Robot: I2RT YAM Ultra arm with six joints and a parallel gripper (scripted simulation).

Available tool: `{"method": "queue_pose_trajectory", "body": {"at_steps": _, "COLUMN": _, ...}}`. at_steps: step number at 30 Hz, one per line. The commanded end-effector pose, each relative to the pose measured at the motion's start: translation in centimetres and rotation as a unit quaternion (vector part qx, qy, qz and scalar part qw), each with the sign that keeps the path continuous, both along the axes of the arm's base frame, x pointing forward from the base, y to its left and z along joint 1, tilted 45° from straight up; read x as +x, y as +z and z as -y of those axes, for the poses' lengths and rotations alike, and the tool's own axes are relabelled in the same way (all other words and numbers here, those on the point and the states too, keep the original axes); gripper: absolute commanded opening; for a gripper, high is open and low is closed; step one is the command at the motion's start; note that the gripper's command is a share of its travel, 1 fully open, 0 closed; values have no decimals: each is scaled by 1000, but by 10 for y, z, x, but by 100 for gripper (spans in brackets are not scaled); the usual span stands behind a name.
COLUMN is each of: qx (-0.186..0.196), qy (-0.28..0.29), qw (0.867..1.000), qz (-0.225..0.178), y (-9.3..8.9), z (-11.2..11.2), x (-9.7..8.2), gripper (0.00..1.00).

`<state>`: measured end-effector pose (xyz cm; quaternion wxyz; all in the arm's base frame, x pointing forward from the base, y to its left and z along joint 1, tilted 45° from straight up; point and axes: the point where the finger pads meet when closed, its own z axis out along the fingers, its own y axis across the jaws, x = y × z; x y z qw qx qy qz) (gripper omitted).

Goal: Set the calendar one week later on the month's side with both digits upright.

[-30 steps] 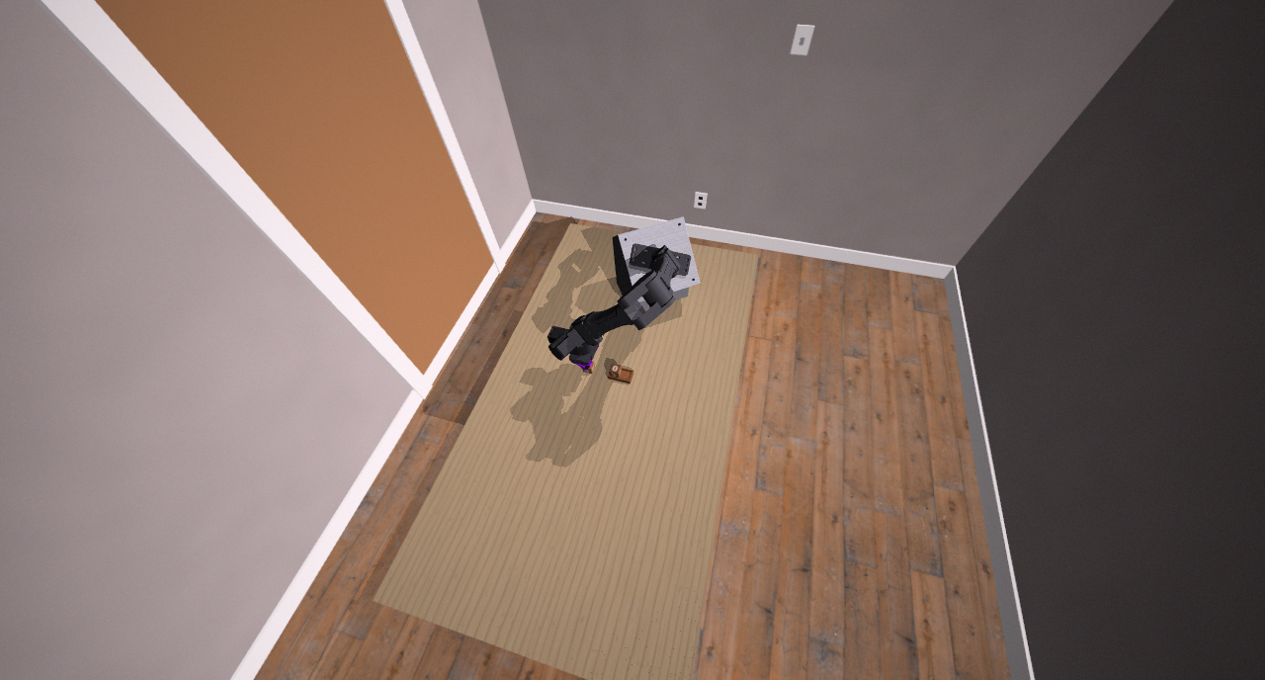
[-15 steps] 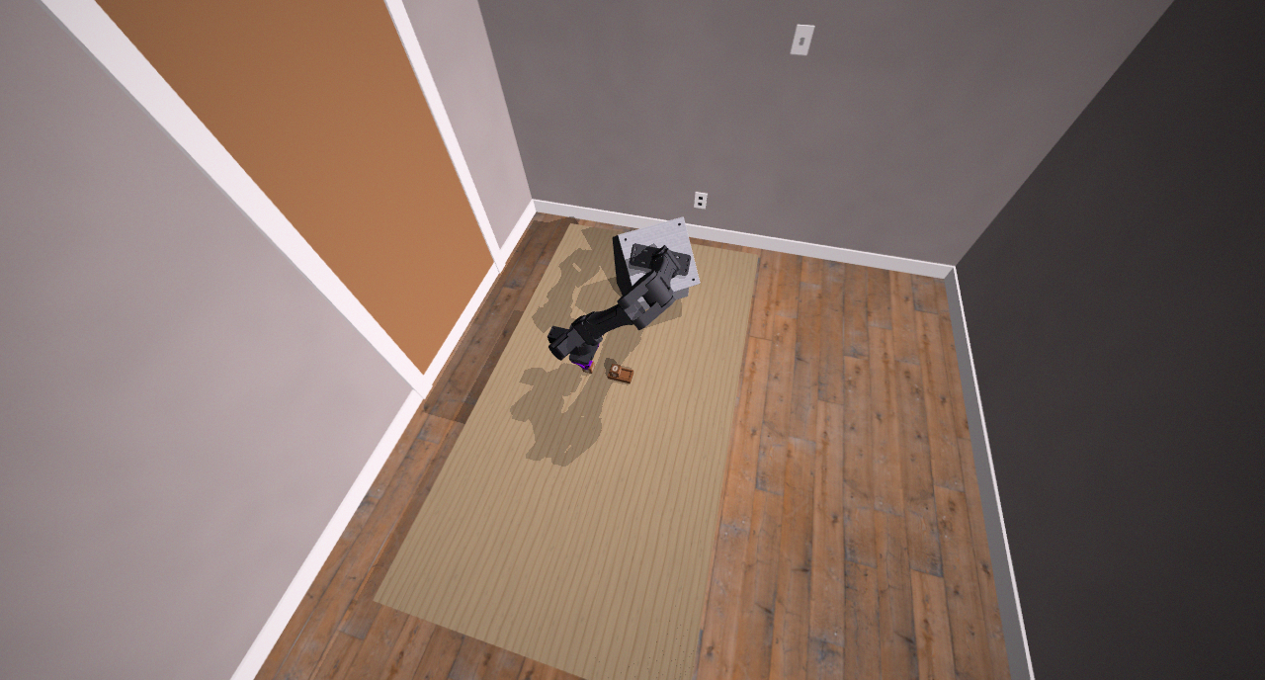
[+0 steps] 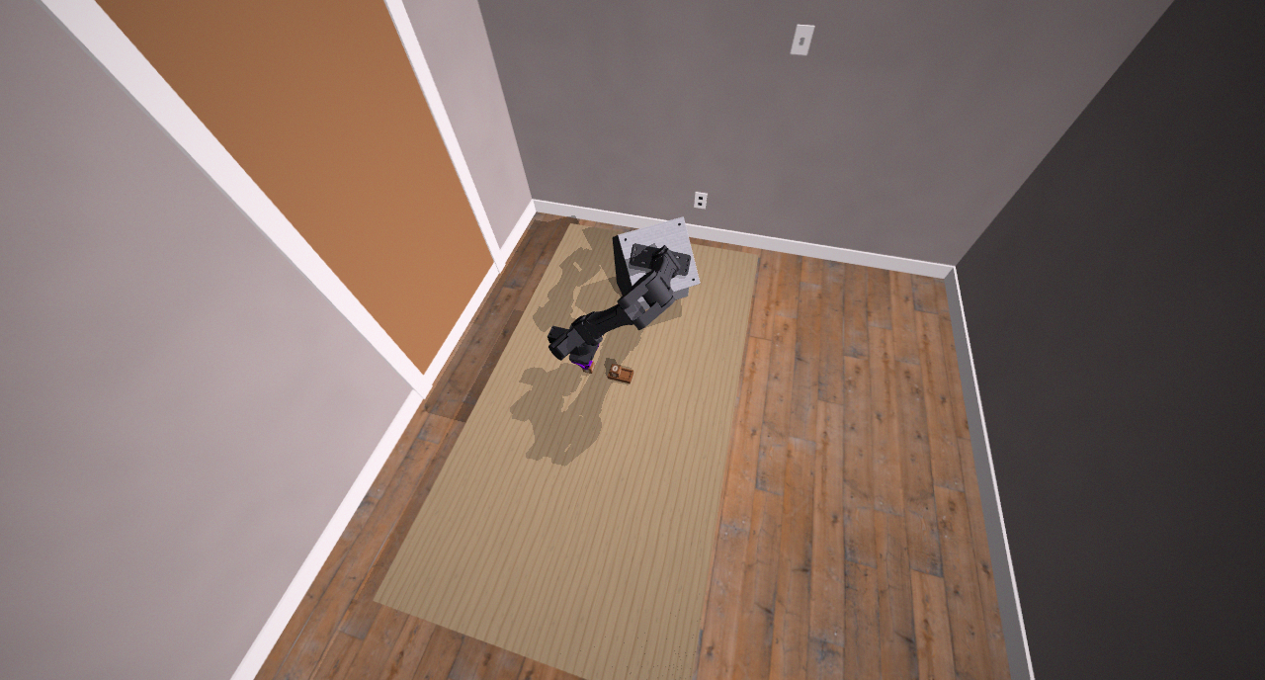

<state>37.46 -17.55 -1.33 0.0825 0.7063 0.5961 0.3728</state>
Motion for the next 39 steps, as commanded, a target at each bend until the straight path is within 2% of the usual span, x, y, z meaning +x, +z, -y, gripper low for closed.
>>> {"method": "queue_pose_trajectory", "body": {"at_steps": 1, "qx": -6, "qy": -8, "qw": 1000, "qz": 1, "y": 2, "z": 7, "x": -1, "gripper": 47}}
{"method": "queue_pose_trajectory", "body": {"at_steps": 9, "qx": -6, "qy": -8, "qw": 1000, "qz": 1, "y": -1, "z": 6, "x": 1, "gripper": 47}}
{"method": "queue_pose_trajectory", "body": {"at_steps": 20, "qx": -5, "qy": -8, "qw": 1000, "qz": 1, "y": -15, "z": 0, "x": 13, "gripper": 47}}
{"method": "queue_pose_trajectory", "body": {"at_steps": 39, "qx": -5, "qy": -8, "qw": 1000, "qz": 1, "y": -19, "z": -2, "x": 17, "gripper": 47}}
